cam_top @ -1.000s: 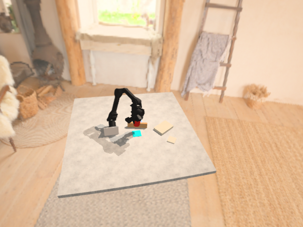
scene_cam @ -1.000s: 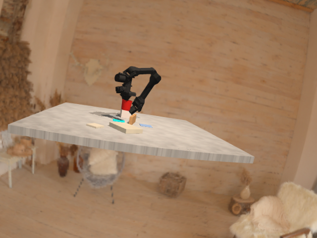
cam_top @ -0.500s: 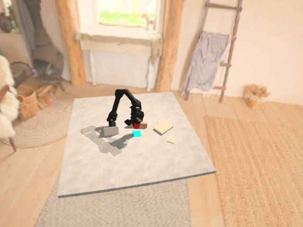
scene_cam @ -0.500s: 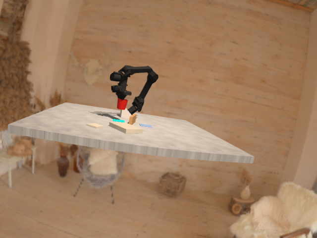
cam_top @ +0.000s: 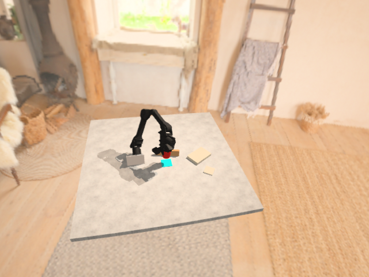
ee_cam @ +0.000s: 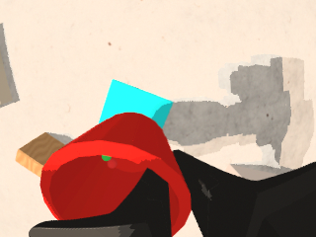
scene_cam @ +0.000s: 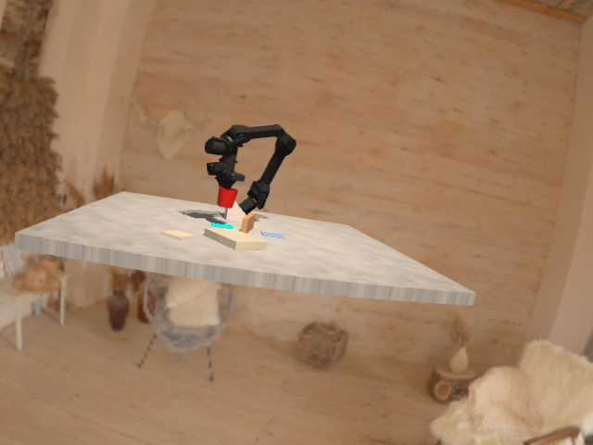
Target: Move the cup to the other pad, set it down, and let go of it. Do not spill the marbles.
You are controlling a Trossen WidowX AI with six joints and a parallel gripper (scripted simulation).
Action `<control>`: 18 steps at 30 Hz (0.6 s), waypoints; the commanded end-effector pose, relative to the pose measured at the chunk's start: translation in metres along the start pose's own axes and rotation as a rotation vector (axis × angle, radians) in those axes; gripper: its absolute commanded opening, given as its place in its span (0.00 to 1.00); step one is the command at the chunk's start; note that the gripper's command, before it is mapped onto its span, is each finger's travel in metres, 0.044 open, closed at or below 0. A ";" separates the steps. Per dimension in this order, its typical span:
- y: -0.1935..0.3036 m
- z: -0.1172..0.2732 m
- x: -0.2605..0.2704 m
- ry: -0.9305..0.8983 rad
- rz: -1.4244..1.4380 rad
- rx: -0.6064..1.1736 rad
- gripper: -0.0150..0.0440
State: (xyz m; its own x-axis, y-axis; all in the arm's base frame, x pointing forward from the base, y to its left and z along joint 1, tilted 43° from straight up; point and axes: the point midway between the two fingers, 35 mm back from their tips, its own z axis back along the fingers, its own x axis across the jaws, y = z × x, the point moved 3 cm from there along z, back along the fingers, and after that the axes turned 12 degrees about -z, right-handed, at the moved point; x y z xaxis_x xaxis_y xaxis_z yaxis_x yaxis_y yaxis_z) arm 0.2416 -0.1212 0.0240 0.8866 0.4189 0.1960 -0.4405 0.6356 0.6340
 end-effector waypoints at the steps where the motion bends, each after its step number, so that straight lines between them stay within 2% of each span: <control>1: 0.000 -0.006 0.000 -0.004 -0.005 0.001 0.25; 18: -0.001 -0.027 0.000 -0.005 -0.005 0.002 0.25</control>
State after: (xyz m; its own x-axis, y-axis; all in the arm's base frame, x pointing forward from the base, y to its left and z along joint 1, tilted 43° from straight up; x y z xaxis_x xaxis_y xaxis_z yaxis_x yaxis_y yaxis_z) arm 0.2389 -0.1076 0.0072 0.8862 0.4201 0.1953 -0.4409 0.6357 0.6336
